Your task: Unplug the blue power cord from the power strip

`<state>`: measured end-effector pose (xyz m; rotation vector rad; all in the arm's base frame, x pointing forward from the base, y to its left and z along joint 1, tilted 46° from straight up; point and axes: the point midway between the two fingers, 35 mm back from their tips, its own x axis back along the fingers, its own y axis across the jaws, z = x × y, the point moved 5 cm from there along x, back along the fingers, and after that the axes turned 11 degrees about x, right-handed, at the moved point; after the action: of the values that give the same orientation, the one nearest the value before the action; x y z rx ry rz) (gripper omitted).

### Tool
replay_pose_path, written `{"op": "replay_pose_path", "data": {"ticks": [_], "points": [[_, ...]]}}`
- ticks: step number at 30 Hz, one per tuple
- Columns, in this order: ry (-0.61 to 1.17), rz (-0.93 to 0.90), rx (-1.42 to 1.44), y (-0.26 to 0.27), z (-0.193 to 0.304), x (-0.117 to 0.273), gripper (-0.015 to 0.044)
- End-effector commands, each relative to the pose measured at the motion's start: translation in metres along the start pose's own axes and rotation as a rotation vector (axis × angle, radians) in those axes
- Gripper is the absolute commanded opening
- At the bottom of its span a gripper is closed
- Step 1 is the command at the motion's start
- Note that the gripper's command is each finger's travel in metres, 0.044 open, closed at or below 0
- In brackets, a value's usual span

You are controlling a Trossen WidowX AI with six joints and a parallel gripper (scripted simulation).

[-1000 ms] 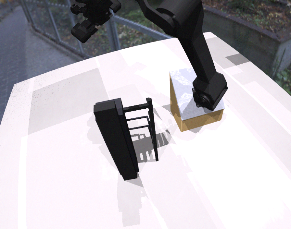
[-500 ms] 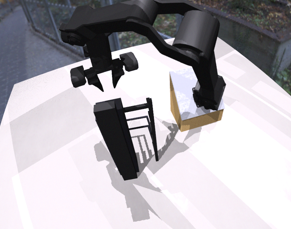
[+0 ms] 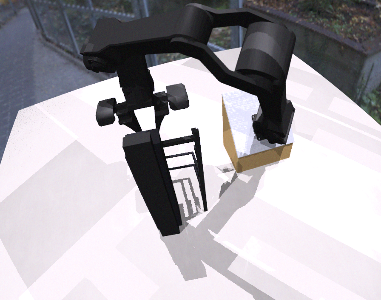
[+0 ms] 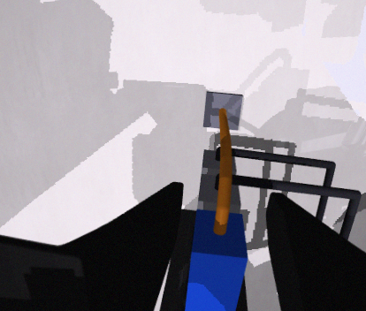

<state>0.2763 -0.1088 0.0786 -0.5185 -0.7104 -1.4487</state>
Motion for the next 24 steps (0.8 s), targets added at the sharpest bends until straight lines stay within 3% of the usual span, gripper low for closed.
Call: {"op": "replay_pose_path", "data": {"ticks": [1, 24], "points": [[0.005, -0.001, -0.004, 0.001, 0.006, 0.0, 0.016], [0.007, -0.001, -0.004, 0.006, 0.04, 0.0, 0.016]]}}
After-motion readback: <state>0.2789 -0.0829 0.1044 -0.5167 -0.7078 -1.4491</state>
